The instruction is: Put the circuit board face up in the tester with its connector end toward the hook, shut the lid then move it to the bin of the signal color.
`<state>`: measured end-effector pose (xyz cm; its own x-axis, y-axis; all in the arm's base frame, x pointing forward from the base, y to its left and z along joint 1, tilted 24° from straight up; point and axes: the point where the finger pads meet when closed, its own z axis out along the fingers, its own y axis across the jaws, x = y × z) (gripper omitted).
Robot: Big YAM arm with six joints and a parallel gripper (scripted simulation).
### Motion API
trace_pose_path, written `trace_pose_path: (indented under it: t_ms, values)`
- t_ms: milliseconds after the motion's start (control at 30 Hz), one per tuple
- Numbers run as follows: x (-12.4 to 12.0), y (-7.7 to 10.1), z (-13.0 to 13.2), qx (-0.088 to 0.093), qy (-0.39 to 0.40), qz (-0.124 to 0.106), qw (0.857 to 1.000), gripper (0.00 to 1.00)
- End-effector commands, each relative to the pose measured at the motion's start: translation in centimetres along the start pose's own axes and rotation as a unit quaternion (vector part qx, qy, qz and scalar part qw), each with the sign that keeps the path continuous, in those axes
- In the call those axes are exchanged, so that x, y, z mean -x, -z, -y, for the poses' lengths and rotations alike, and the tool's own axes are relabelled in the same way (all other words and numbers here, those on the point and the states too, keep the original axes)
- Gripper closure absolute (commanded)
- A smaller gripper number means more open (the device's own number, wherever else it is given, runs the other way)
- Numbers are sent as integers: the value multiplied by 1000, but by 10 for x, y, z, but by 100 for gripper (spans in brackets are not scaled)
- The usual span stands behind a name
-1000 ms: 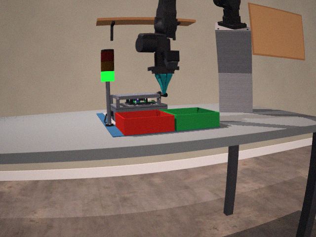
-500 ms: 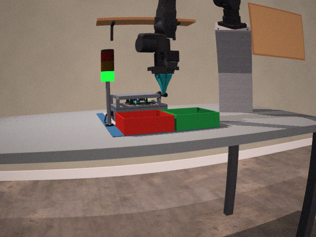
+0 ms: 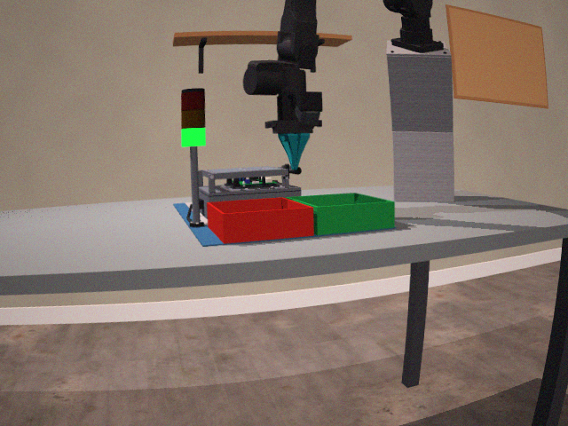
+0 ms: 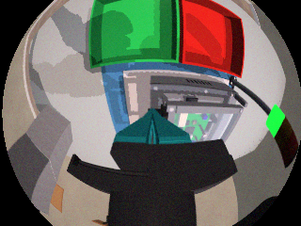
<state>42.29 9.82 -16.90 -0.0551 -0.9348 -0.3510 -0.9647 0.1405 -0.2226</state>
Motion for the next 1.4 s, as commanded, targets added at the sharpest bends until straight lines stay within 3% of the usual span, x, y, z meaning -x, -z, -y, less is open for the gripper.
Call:
trace_pose_path:
  t_ms: [0,1367]
  values:
    - [0,-5,-2,0,-1,0,1000,100]
    - [2,-9,0,-1,1,1,1000,100]
